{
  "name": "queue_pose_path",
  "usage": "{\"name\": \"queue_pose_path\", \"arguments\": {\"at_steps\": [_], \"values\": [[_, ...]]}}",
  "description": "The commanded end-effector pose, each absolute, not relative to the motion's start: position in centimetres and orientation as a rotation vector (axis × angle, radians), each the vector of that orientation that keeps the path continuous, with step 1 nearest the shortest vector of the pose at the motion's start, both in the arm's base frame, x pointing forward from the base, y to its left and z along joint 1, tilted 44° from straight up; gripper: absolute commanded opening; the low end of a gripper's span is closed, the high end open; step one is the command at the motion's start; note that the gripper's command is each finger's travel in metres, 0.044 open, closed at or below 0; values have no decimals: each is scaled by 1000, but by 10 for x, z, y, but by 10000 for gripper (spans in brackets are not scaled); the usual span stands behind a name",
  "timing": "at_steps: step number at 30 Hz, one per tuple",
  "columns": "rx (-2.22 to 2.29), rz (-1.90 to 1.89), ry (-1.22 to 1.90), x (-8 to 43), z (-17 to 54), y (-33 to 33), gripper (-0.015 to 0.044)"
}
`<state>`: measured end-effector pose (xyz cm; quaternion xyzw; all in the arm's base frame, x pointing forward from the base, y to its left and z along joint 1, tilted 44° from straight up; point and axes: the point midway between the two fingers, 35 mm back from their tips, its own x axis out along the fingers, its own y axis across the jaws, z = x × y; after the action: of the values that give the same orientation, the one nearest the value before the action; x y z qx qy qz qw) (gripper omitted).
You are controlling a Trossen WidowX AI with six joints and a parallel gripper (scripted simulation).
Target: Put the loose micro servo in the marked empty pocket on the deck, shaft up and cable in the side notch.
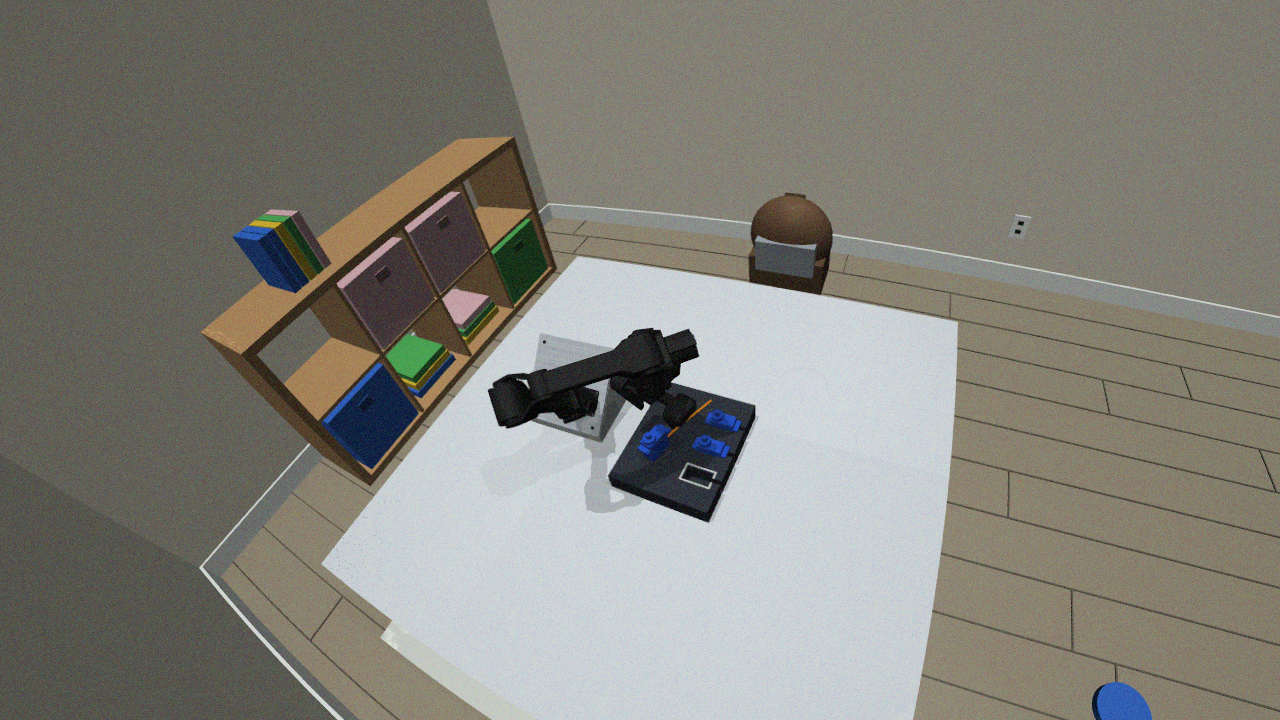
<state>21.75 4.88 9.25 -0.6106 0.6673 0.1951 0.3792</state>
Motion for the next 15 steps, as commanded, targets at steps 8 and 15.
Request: {"name": "queue_pose_path", "arguments": {"at_steps": [8, 15], "values": [[-1578, 468, 1720, 215, 83, 28, 440], [-1579, 467, 1720, 216, 76, 22, 440]]}}
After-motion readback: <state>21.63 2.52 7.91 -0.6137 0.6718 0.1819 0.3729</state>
